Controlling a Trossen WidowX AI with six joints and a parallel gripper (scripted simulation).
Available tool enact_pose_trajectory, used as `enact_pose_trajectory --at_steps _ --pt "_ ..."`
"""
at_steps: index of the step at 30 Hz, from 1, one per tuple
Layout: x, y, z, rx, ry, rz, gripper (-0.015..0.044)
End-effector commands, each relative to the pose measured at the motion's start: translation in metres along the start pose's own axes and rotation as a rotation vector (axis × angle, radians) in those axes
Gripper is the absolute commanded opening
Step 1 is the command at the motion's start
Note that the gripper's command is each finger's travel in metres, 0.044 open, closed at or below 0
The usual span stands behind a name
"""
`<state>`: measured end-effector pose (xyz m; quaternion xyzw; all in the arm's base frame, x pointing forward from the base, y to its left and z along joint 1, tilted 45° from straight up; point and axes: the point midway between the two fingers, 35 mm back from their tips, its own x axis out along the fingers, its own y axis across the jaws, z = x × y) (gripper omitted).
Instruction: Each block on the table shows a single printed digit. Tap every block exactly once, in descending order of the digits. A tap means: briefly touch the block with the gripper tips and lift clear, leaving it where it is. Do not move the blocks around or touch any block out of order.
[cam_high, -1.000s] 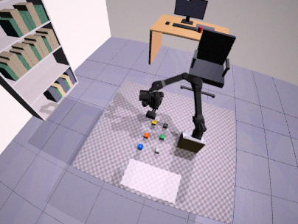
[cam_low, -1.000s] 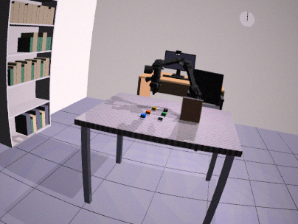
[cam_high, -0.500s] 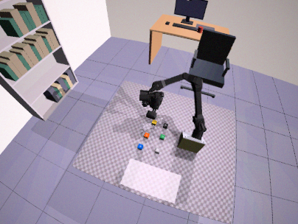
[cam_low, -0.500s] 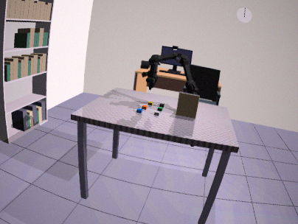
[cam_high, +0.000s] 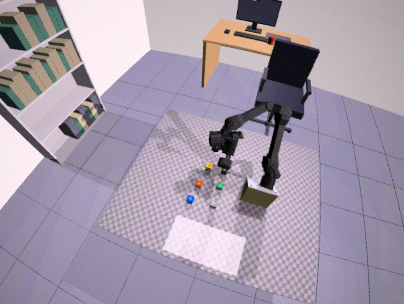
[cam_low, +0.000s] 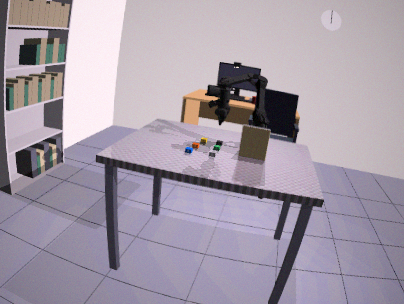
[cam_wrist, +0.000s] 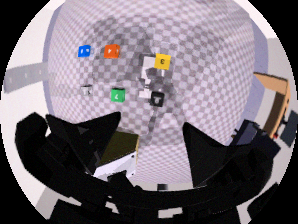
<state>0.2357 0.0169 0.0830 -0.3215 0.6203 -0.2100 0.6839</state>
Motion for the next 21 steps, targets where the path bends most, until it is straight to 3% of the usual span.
enact_pose_trajectory --at_steps 1,5,12,21 --pt "0.024 0.001 -0.002 -0.002 0.006 0.003 0.0321" --pt "0.078 -0.001 -0.005 -0.001 0.006 -0.004 0.0216" --pt "0.08 -0.001 -0.006 -0.001 0.006 -0.005 0.0032" --pt "0.08 -0.001 -0.006 -0.001 0.006 -0.005 0.002"
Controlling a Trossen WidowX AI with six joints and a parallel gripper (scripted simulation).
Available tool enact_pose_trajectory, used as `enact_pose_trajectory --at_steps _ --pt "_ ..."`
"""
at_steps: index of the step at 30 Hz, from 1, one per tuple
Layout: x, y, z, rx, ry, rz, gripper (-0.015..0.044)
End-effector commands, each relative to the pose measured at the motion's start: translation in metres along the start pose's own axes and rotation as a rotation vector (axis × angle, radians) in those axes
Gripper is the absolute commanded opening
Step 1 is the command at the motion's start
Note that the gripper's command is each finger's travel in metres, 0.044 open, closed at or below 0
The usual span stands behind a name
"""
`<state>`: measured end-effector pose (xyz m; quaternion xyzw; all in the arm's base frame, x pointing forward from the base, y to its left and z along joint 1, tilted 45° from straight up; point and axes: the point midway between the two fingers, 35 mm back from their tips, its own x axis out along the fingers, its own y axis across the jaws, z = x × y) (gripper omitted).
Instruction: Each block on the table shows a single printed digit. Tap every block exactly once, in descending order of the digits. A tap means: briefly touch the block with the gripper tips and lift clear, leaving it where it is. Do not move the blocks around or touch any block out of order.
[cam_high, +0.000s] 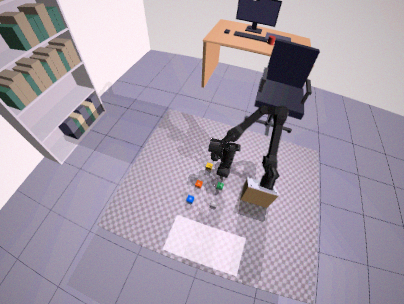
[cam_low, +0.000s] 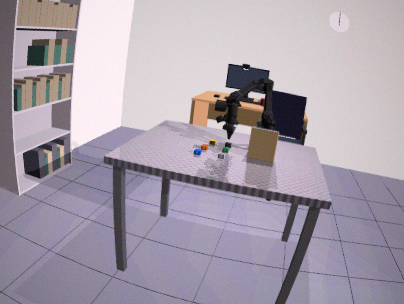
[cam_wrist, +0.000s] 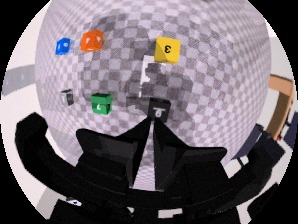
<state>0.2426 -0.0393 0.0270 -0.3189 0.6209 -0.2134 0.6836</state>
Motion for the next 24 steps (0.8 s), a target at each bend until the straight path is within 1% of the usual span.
enact_pose_trajectory --at_steps 1,19,24 --pt "0.001 0.0 -0.001 -0.008 0.002 -0.004 0.002" --pt "0.029 0.0 -0.001 -0.008 0.002 -0.005 0.002" --pt "0.031 0.0 -0.001 -0.008 0.002 -0.005 0.002"
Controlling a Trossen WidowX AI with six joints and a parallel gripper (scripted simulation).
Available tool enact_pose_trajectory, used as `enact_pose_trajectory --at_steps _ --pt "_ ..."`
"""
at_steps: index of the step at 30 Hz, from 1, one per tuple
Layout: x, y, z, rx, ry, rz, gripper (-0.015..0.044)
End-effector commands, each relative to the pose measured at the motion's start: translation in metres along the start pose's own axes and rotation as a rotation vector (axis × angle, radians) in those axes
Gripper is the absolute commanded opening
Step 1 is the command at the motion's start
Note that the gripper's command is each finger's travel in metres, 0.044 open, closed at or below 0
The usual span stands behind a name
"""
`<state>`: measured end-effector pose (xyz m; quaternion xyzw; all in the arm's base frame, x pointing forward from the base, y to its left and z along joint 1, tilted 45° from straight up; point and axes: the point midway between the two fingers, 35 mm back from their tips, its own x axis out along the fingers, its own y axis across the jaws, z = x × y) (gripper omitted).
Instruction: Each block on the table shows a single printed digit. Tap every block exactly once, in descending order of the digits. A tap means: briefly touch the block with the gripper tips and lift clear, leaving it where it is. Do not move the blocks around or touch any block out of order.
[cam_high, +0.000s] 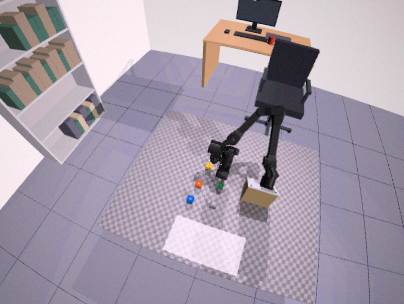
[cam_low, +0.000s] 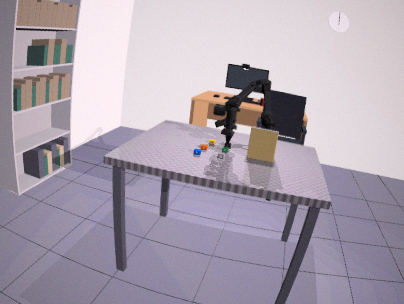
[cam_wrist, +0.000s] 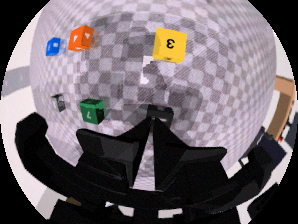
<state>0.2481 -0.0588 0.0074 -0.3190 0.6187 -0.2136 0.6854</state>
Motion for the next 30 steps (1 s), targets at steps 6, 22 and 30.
enact_pose_trajectory --at_steps 6,22,30 --pt "-0.025 0.001 -0.002 -0.01 0.006 -0.002 0.002" --pt "-0.109 0.002 0.0 -0.011 0.008 0.001 0.002" --pt "-0.125 0.069 0.064 -0.013 0.003 0.011 0.002"
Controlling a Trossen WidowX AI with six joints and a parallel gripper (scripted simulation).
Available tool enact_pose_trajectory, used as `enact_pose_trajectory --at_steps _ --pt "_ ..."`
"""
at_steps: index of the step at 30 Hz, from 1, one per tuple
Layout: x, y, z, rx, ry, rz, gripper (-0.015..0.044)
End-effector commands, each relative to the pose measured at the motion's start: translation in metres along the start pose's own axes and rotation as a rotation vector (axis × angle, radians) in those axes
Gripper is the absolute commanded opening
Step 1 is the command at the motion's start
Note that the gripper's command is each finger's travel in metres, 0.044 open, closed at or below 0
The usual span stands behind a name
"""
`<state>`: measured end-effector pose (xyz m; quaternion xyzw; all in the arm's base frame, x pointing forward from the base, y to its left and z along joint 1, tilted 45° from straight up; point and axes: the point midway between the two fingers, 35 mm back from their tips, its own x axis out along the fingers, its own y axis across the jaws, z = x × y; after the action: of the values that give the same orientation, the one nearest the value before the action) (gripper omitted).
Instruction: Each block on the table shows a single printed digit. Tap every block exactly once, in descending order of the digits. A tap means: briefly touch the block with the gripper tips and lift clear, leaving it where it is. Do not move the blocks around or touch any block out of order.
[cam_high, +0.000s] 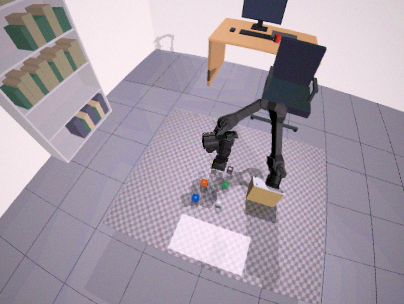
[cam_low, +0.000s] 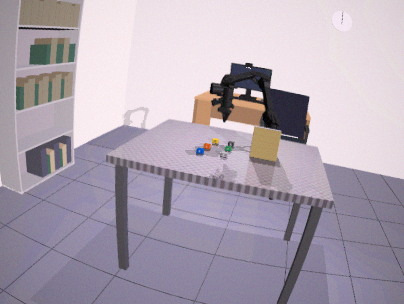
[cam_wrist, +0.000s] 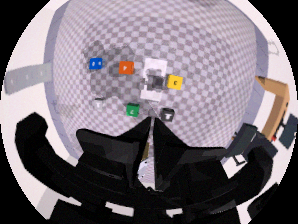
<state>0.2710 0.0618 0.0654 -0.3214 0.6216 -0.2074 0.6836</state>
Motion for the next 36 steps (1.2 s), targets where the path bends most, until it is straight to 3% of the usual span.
enact_pose_trajectory --at_steps 1,13,22,27,36 --pt "-0.005 0.038 0.027 0.0 0.001 0.006 0.002" --pt "0.01 0.182 0.075 0.009 -0.001 0.006 0.002" --pt "0.014 0.185 0.076 0.01 -0.001 0.006 0.002" --pt "0.089 0.184 0.076 0.01 -0.002 0.003 0.002" --pt "0.093 0.184 0.076 0.01 -0.002 0.003 0.002"
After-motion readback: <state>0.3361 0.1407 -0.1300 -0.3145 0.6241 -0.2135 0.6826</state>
